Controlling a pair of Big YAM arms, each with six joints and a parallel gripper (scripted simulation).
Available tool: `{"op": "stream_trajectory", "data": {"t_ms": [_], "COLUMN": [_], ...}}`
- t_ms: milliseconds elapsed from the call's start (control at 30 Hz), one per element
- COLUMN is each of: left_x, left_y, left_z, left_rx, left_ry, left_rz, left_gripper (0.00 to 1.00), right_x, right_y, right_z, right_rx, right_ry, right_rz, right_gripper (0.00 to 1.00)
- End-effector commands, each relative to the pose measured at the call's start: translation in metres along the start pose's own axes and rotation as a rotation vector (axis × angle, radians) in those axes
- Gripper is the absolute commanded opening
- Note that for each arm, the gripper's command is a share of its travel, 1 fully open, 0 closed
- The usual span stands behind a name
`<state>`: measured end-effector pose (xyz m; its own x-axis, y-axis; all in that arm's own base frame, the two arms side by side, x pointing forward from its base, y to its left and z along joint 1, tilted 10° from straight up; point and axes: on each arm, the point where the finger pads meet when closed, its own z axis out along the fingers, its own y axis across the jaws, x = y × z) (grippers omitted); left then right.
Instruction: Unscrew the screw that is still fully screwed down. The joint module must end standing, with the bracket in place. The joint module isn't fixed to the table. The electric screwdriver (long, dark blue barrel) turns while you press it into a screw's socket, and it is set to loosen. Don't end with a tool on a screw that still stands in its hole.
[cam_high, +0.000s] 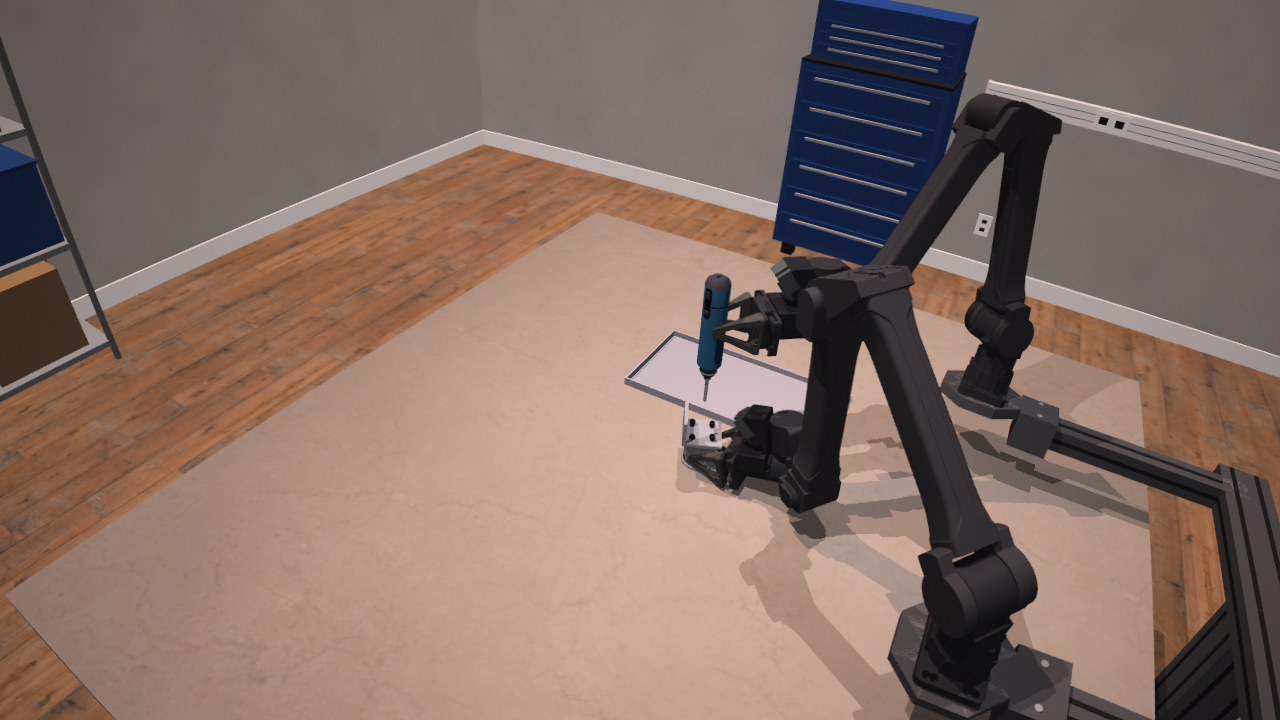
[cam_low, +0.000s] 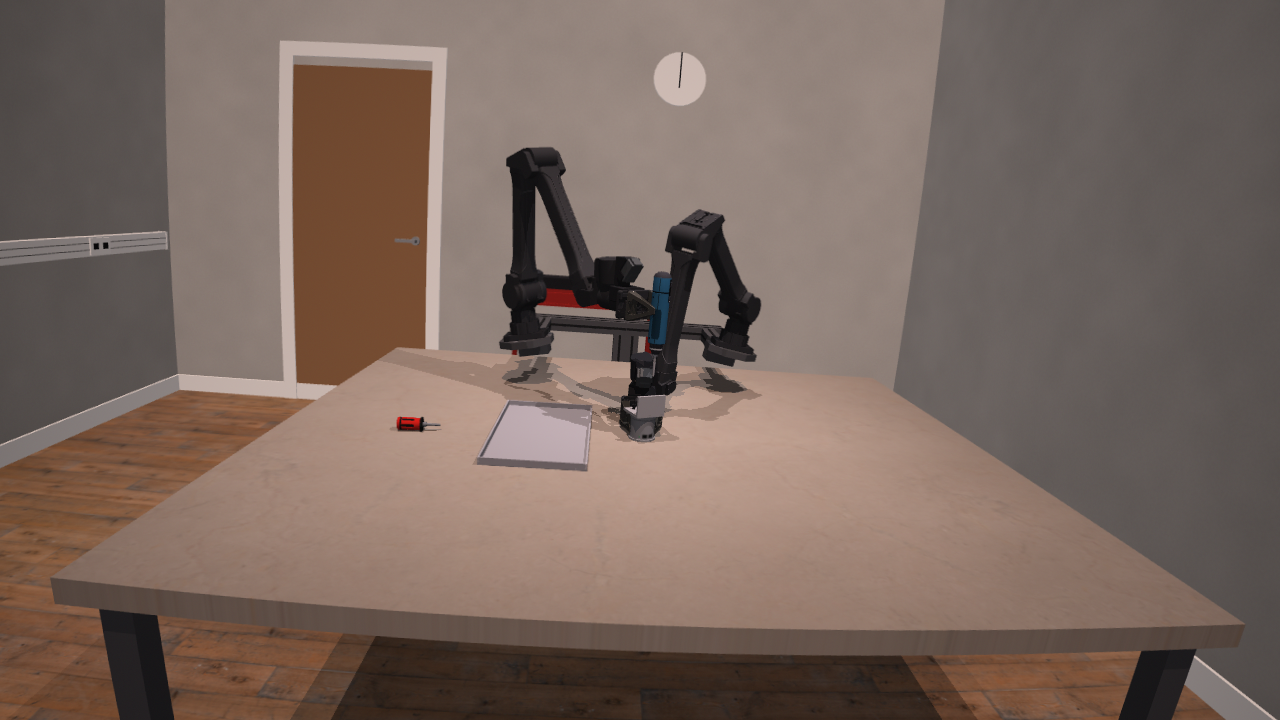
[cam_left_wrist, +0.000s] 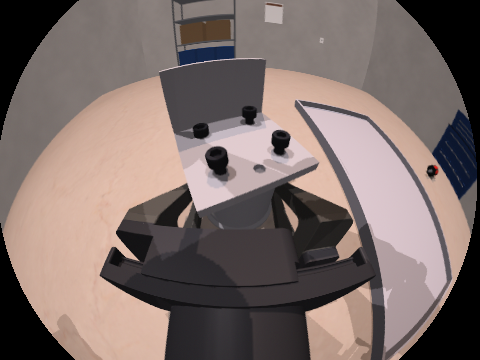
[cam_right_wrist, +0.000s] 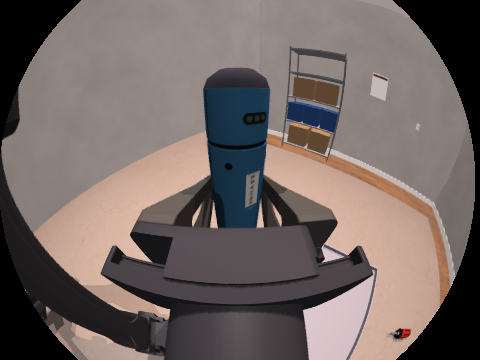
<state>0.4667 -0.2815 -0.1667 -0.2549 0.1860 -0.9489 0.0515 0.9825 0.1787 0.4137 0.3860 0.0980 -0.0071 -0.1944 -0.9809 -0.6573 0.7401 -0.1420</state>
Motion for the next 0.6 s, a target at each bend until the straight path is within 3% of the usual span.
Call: {"op": "stream_trajectory", "data": {"t_ms": [0,567], "left_x": [-0.0064,-0.0064], "left_y": [-0.0032,-0.0032], "left_z": [0.0025,0.0025], "left_rx": [0.001,0.001], "left_ry": [-0.014,-0.014], "left_rz": [-0.009,-0.009], "left_gripper": [0.59,0.59], "right_x": [-0.0509,-0.0565], "right_y": [-0.0074,-0.0081], "right_z": [0.0218,0.0263], "right_rx": [0.014,0.015], "right_ry": [-0.112,-0.123], "right_rz": [-0.007,-0.001], "right_gripper": [0.42,0.42]}}
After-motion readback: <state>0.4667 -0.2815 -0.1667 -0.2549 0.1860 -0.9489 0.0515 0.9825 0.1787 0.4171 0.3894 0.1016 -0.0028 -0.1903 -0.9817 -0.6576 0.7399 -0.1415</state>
